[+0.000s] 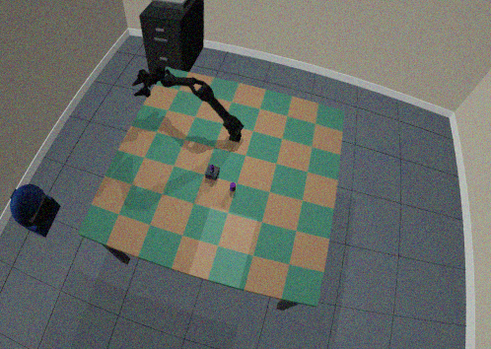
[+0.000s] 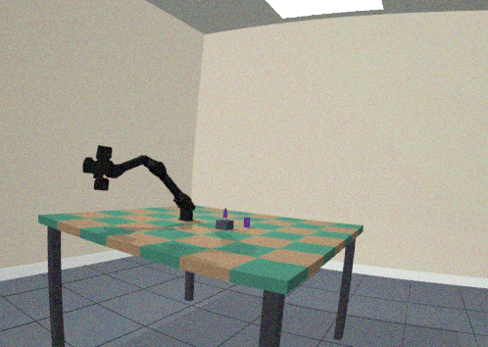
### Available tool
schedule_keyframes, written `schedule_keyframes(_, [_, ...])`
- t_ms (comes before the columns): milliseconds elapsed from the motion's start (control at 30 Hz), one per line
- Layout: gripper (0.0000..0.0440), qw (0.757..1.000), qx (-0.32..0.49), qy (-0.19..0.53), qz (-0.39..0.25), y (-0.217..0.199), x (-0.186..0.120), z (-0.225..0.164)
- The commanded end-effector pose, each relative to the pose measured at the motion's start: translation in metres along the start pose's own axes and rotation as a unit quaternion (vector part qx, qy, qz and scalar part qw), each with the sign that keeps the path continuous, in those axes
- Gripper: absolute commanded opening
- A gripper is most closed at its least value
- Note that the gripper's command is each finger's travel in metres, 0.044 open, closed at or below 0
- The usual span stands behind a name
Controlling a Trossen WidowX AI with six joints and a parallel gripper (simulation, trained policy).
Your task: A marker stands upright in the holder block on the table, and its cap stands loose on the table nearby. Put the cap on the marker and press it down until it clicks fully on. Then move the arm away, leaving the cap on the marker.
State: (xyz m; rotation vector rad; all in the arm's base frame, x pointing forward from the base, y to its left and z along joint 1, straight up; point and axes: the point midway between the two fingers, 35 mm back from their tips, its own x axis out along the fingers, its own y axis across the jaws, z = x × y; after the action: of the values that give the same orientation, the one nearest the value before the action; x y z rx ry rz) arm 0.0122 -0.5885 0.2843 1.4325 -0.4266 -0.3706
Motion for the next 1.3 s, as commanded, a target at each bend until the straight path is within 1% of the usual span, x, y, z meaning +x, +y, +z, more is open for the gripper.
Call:
schedule_keyframes(0, [0.0374, 1.000, 0.003, 0.001, -0.001, 0.000, 0.003, -0.002])
schedule_keyframes(200, [0.0218, 1.000, 0.020, 0.012, -0.008, 0.000, 0.022, -0.014])
schedule_keyframes(267, [0.0183, 1.000, 0.024, 0.016, -0.010, 0.000, 0.028, -0.018])
schedule_keyframes(333, [0.0180, 0.999, 0.028, 0.021, -0.012, 0.001, 0.034, -0.023])
schedule_keyframes(1267, [0.0230, 0.993, 0.064, 0.083, -0.050, 0.023, 0.113, -0.107])
